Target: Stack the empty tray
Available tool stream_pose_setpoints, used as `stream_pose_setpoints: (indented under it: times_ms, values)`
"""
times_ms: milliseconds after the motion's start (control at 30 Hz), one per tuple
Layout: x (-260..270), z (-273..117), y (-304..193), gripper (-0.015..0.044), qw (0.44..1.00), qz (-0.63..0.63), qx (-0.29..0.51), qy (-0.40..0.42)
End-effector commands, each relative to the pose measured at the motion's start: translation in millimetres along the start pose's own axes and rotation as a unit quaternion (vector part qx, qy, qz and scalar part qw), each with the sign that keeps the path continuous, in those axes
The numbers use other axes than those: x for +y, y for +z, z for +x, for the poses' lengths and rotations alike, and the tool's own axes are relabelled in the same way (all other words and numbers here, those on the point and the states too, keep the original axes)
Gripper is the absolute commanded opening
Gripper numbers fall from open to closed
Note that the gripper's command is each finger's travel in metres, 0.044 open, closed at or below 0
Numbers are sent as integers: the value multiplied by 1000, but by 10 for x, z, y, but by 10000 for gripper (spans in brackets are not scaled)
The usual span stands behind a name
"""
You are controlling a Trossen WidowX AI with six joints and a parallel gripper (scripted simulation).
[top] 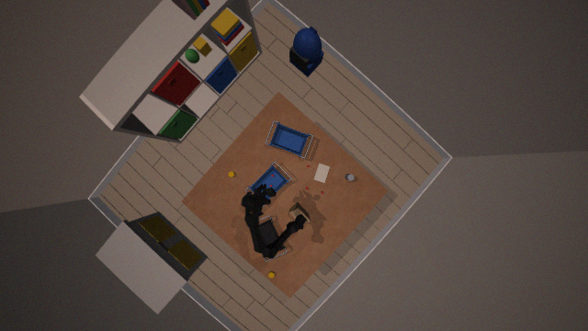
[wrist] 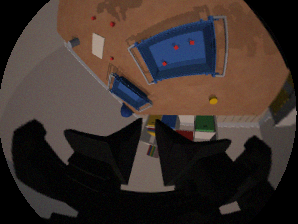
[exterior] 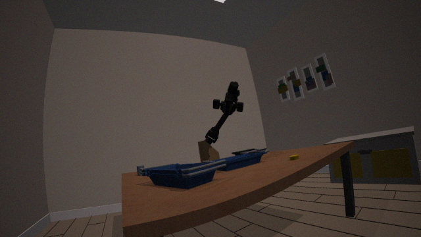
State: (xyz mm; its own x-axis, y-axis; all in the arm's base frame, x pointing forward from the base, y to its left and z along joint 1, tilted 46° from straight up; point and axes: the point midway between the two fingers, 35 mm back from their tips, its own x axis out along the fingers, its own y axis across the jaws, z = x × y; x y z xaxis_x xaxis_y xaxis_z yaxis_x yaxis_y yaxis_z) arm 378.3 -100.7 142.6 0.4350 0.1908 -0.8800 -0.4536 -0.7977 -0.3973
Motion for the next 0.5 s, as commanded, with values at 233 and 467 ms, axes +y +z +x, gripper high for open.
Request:
stream_pose_setpoints:
  times_ms: [233,467]
  values:
    - [-1434,476,986,90,963,-132,-180,-149]
    - [-1974,532,1603,90,920,-193,-266,-212]
